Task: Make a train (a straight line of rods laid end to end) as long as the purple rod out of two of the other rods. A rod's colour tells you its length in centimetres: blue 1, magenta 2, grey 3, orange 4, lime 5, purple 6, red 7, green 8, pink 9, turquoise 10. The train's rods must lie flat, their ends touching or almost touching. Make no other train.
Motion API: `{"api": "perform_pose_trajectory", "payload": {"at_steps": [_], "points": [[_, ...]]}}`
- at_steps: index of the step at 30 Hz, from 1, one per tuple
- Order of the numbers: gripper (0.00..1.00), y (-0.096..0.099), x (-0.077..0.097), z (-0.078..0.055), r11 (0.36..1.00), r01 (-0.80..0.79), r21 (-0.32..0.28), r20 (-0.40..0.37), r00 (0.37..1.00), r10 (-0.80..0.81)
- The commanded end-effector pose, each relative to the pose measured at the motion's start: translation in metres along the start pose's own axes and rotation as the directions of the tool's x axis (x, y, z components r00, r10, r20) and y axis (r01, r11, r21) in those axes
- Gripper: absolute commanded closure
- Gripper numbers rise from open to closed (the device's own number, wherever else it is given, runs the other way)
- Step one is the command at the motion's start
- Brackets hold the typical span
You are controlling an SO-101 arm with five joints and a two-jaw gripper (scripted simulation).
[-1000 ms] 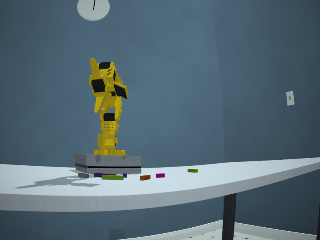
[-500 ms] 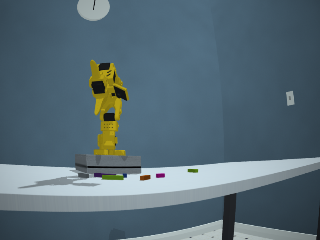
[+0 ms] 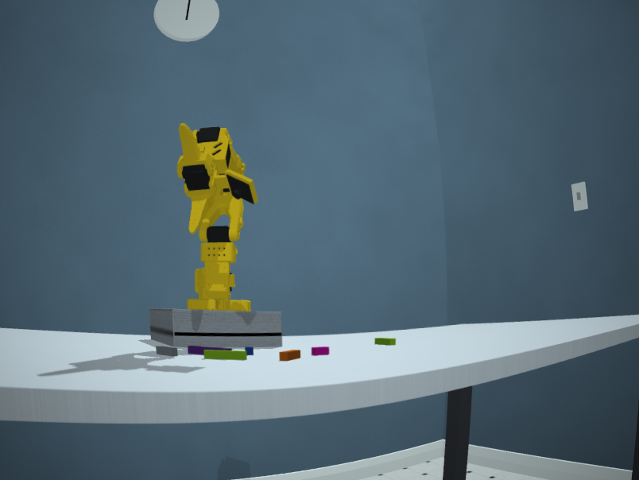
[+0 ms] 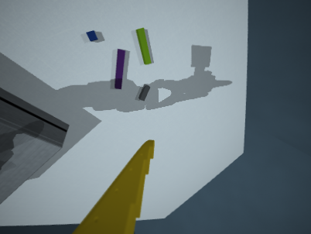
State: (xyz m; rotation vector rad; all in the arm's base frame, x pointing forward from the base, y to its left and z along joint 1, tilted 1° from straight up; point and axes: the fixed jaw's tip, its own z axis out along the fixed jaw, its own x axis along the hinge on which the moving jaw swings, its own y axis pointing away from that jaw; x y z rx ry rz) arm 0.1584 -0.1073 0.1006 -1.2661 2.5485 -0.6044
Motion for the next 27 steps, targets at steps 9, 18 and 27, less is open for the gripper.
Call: {"api": "perform_pose_trajectory", "payload": {"at_steps": [9, 18, 27], "points": [[0.0, 0.01, -0.008, -0.006, 0.999, 0.044, -0.028, 0.022, 0.999, -0.043], [0.0, 0.036, -0.023, -0.02, 0.983, 0.156, -0.099, 0.072, 0.986, -0.149], [0.0, 0.065, -0.032, -0.033, 0.948, 0.272, -0.163, 0.122, 0.959, -0.254]]}}
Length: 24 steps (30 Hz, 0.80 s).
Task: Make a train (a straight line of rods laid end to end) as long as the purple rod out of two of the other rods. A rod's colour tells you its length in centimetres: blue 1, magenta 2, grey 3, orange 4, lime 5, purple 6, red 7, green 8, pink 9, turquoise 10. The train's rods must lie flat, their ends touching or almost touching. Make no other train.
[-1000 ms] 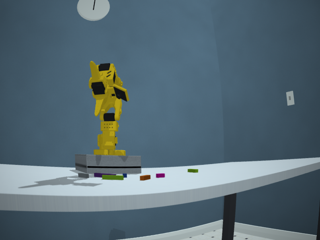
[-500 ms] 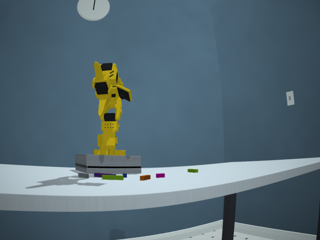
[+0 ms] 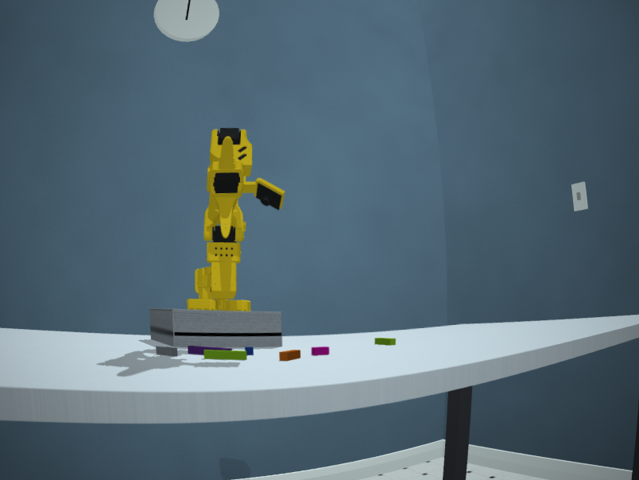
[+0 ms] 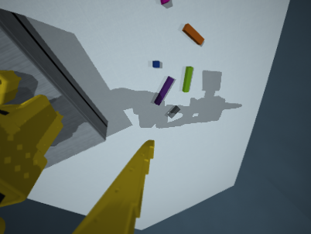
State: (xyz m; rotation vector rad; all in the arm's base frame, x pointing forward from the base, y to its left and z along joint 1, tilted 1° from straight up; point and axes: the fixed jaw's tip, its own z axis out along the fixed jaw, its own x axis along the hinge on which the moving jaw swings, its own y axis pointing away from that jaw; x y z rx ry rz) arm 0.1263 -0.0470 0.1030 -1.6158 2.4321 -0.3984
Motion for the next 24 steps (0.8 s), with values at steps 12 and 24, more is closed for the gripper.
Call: {"api": "perform_pose_trajectory", "payload": {"at_steps": [12, 24], "points": [[0.0, 0.0124, -0.0063, -0.0024, 0.998, 0.047, -0.038, 0.017, 0.999, -0.046], [0.0, 0.0124, -0.0063, -0.0024, 0.998, 0.047, -0.038, 0.017, 0.999, -0.046]]}}
